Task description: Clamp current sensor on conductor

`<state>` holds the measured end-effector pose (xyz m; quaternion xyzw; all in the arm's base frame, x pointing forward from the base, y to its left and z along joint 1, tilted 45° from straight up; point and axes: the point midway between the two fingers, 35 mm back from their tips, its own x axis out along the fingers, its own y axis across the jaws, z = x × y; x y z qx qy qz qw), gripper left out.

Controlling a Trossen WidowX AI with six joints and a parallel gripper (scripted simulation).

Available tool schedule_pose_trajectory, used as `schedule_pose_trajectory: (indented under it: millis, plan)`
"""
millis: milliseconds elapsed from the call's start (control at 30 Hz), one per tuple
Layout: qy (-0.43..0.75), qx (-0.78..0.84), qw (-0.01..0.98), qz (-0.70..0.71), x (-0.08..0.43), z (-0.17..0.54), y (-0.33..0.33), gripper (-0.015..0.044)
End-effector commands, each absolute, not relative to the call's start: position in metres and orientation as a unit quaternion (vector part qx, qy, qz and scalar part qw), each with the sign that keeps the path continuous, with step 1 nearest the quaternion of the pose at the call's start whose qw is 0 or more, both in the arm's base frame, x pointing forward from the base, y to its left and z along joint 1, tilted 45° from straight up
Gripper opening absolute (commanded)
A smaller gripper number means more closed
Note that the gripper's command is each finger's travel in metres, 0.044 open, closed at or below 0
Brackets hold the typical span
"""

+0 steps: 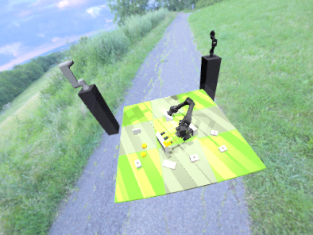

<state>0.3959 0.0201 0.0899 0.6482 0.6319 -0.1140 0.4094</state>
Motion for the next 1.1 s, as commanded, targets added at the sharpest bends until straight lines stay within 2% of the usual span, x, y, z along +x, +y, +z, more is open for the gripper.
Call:
schedule_pose_trajectory:
  millis: [0,1067]
  plan:
    - [0.602,0.676,0.413,-0.101,0.3952,0.0986,0.0100,0.0000]
    - [0.590,0.687,0.415,-0.093,0.3945,0.1011,0.0078,0.0000]
